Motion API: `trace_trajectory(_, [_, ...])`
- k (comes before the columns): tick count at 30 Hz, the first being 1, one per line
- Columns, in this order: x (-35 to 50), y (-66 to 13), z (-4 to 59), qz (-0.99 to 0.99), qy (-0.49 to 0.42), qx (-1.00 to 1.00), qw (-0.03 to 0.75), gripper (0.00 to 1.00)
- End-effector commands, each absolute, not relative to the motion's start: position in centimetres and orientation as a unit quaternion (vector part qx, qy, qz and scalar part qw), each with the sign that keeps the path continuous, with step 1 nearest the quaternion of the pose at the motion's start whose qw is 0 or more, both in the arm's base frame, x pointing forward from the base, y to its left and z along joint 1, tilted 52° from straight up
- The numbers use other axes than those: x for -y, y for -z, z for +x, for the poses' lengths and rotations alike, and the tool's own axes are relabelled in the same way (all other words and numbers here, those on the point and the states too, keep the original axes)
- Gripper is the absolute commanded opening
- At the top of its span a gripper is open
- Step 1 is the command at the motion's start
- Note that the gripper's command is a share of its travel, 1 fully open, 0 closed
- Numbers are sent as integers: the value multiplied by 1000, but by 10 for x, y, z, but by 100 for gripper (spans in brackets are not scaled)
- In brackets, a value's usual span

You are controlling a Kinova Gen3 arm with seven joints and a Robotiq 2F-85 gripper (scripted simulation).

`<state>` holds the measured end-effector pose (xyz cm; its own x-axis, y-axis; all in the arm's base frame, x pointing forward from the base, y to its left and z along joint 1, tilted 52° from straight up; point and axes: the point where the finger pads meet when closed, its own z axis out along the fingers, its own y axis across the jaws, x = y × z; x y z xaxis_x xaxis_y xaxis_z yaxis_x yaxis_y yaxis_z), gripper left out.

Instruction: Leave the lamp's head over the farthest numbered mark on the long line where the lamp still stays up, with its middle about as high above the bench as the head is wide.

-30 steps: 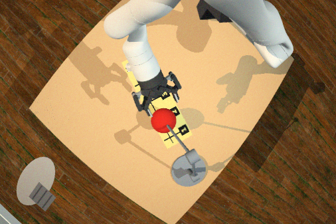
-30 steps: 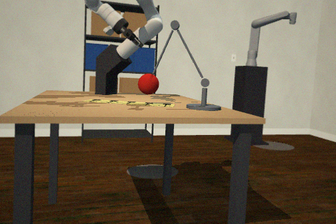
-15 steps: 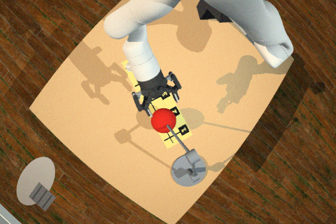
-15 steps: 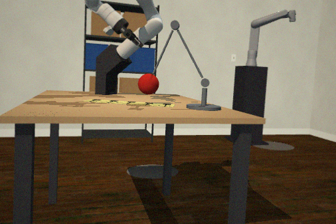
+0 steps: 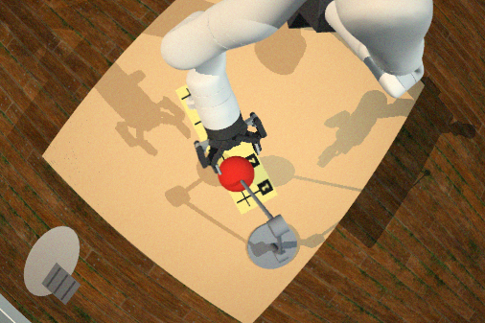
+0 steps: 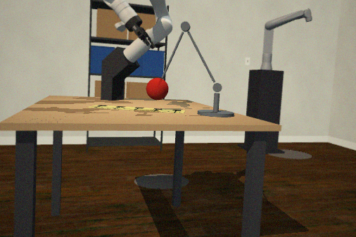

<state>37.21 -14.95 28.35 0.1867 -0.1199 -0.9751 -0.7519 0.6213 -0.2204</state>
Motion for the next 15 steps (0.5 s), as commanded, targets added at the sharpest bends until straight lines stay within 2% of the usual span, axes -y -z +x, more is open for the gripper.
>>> trace_trajectory(1, [151,-291,369,-375,-216,-610,664,100])
trace_trajectory(15, [126,-289,391,-373,-221,-606,667,100])
